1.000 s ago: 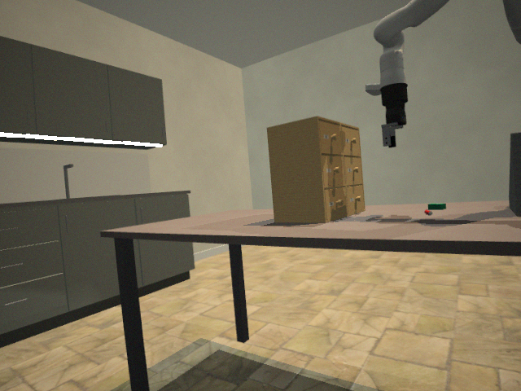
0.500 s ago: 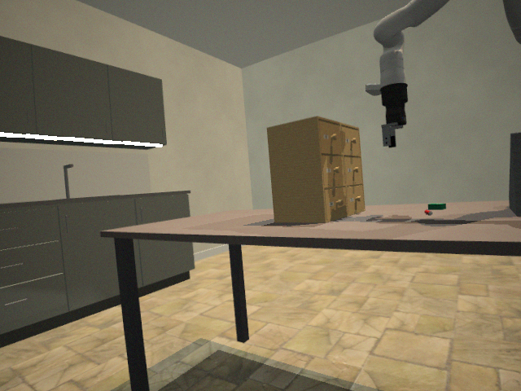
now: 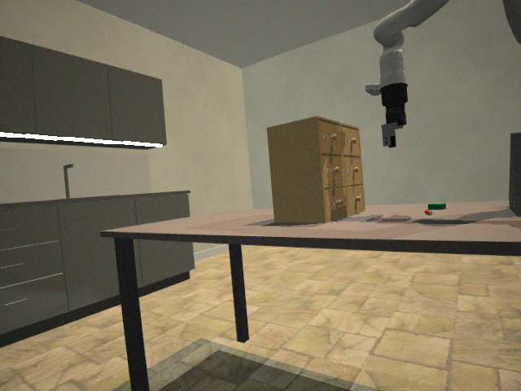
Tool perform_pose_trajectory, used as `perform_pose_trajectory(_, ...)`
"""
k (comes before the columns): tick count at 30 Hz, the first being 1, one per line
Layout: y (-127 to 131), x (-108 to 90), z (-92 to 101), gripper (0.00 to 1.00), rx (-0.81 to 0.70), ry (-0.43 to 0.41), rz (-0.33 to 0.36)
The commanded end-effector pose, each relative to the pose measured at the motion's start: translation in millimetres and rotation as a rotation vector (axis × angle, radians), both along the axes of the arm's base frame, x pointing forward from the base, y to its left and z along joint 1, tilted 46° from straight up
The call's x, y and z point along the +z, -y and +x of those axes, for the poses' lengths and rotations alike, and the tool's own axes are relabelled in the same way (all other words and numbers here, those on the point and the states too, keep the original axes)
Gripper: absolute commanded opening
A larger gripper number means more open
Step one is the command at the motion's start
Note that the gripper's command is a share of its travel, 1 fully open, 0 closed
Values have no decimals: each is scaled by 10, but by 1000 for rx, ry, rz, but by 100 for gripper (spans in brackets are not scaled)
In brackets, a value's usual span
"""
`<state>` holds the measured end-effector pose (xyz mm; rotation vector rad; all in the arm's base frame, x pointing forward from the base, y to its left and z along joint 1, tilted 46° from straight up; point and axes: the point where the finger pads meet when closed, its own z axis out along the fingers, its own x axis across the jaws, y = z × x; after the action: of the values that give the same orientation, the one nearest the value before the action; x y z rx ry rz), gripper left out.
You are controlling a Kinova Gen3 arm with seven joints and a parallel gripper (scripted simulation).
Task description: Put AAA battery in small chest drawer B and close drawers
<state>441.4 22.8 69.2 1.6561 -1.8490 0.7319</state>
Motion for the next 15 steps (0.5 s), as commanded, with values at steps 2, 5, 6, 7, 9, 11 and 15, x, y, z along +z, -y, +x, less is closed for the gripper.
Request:
perform_pose_trajectory(2,-6,14,9,100,-1,0,-7)
perform_pose_trajectory(5,-74,-48,16,100,1,0,-7)
perform_pose_trajectory(6,-108,-83,21,100,1,0,-7)
perform_pose_trajectory(7,-149,-126,26,100,1,-1,-7)
perform_pose_trajectory(9,-251,-232,40,100,1,-1,-7)
perform_pose_trajectory(11,-374,-360,56,100,1,-1,-7)
perform_pose_trajectory(15,-644,-643,91,100,1,-2,-7)
